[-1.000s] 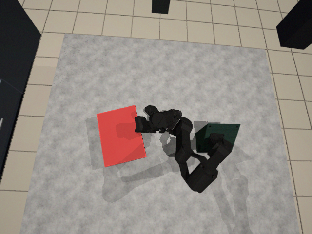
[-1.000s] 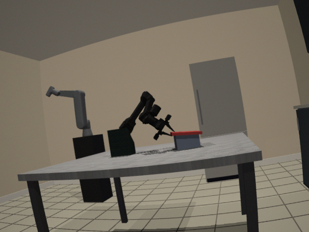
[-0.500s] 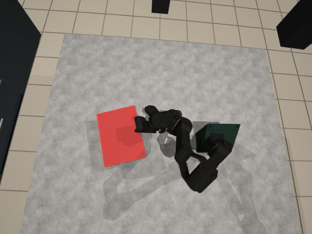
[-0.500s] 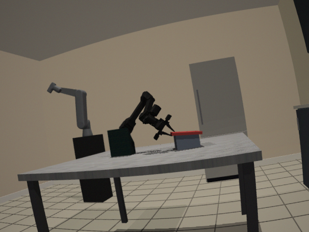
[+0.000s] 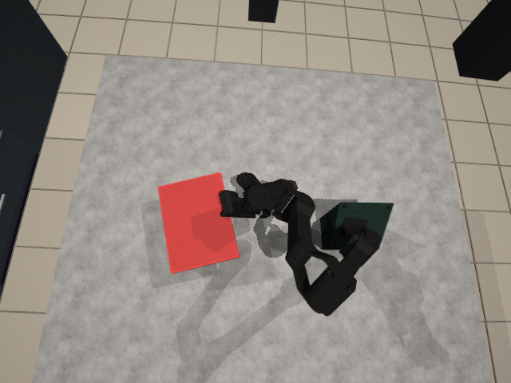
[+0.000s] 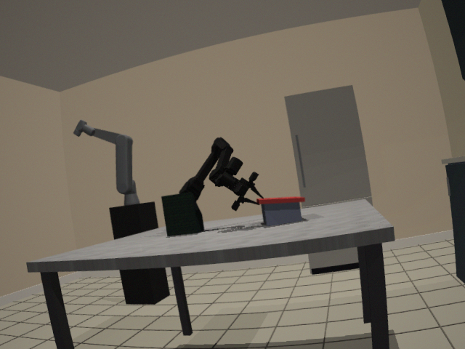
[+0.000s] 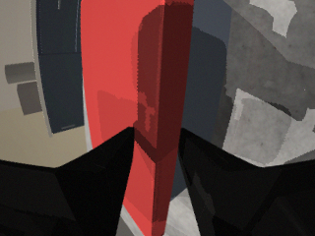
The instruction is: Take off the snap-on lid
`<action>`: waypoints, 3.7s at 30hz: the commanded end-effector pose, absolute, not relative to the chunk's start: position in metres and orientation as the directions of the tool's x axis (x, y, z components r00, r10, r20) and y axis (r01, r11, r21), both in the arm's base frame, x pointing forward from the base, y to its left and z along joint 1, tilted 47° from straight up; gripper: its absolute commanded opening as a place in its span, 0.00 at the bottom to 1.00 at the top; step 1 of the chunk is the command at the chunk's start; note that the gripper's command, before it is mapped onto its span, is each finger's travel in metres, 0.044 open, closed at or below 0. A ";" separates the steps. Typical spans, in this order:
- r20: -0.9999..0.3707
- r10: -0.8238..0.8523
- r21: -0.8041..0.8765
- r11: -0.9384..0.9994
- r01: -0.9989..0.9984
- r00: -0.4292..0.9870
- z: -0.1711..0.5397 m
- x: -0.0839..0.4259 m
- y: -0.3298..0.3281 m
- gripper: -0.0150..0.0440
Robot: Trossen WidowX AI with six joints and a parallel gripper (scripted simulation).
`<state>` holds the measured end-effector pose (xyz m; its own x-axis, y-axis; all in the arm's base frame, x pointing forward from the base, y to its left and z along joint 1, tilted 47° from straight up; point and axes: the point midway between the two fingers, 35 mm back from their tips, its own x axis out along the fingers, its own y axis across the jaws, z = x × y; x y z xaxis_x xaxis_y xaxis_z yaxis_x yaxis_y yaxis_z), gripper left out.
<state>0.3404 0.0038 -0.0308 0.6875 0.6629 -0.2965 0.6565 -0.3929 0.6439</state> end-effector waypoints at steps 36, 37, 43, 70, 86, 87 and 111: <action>-0.297 0.663 0.644 -0.393 0.657 0.687 -0.030 0.344 0.005 0.25; -0.297 0.663 0.644 -0.393 0.657 0.687 -0.030 0.344 0.005 0.25; -0.297 0.663 0.644 -0.393 0.657 0.687 -0.030 0.345 0.005 0.25; -0.295 0.660 0.648 -0.394 0.653 0.691 -0.020 0.346 -0.005 0.25; -0.295 0.660 0.648 -0.393 0.652 0.691 -0.005 0.352 -0.019 0.25; -0.295 0.660 0.648 -0.393 0.652 0.691 -0.004 0.353 -0.020 0.25; -0.296 0.659 0.649 -0.392 0.652 0.691 0.020 0.367 -0.039 0.25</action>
<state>0.3619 -0.0335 0.0123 0.6851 0.6621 -0.3037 0.6642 -0.3966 0.6337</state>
